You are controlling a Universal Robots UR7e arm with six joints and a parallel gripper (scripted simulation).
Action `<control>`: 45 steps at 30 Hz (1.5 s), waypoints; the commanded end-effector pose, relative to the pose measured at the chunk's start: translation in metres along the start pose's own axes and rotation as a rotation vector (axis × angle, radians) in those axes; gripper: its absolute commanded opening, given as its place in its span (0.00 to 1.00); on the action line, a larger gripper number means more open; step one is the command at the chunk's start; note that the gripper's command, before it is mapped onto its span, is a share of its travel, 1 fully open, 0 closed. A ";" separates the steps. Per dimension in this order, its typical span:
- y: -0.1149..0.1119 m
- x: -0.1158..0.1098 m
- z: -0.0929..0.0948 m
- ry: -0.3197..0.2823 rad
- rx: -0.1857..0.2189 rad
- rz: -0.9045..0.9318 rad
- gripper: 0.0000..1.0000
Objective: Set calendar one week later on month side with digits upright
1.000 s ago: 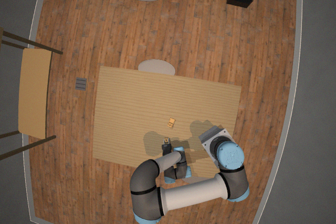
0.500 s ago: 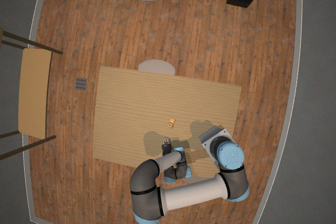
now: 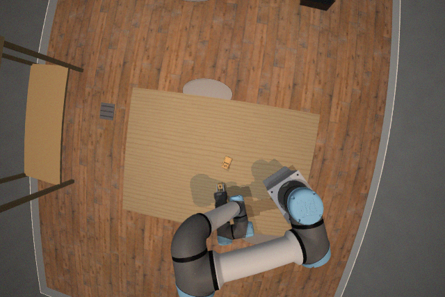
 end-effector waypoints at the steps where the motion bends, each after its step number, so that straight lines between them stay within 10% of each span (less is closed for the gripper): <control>1: -0.001 -0.016 -0.017 -0.001 -0.003 0.000 0.57; 29: -0.002 -0.041 -0.040 0.005 0.001 0.001 0.57; 45: -0.004 -0.064 -0.036 0.233 -0.005 0.001 0.57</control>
Point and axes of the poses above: the point where the finger pads meet when closed, its own z axis out along the fingers, its own y axis across the jaws, x = y × z, the point moved 9 cm from there along -z, back along the fingers, and after that the axes turned 3 degrees about -z, right-handed, at the moved point
